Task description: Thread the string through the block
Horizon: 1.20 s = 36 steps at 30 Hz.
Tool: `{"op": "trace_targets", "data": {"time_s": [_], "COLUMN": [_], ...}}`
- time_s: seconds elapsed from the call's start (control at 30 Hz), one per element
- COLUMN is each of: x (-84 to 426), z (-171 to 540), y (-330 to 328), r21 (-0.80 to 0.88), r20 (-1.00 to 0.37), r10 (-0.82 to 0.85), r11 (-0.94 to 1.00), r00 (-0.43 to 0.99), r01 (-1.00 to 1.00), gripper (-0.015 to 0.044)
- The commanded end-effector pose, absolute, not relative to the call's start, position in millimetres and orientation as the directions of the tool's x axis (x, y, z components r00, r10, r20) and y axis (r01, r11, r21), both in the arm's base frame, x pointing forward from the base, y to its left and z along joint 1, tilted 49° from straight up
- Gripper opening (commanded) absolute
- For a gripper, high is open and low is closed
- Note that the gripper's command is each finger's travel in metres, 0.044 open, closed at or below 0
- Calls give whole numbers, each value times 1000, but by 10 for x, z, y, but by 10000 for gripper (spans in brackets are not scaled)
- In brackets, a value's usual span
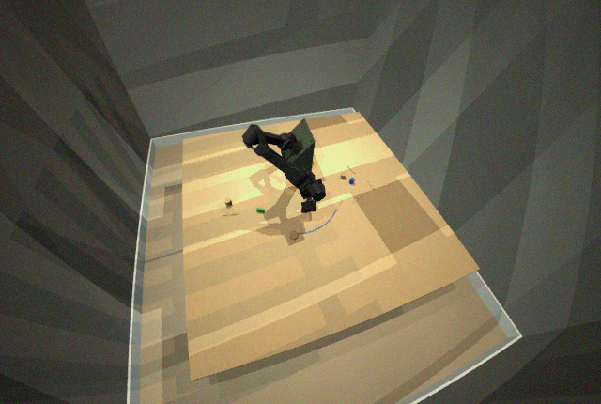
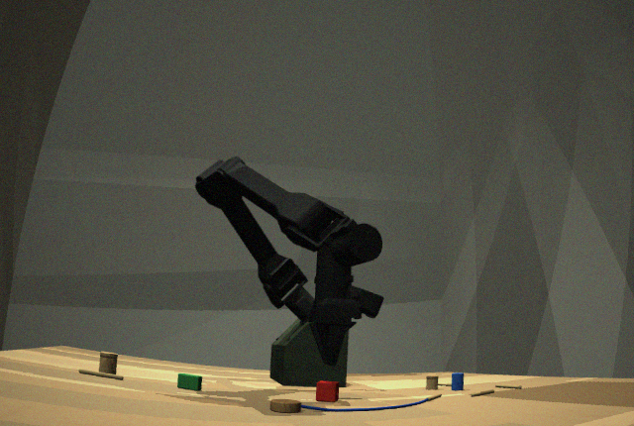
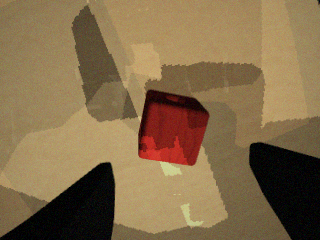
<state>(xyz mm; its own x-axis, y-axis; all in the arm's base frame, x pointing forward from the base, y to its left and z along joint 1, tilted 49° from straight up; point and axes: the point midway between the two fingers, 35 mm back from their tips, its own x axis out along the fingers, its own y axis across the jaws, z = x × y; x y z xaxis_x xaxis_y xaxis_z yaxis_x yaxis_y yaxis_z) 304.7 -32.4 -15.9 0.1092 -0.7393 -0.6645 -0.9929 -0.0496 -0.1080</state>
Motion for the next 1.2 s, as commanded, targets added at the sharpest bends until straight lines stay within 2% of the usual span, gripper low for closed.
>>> {"op": "trace_targets", "data": {"time_s": [0.0, 0.23, 0.53, 0.57, 1.17], "x": [3047, 3047, 3047, 3047, 3047], "z": [-159, -159, -159, -159, -159], "y": [-324, -324, -324, -324, -324], "r21": [-108, -108, -108, -108, -108], "r20": [-665, -665, -664, -664, -664], "r10": [-739, -739, -739, -739, -739], "r11": [-49, -49, -50, -50, -50], "r00": [109, 109, 109, 109, 109], "r01": [-993, -993, -993, -993, -993], "gripper": [244, 244, 7, 0, 0]}}
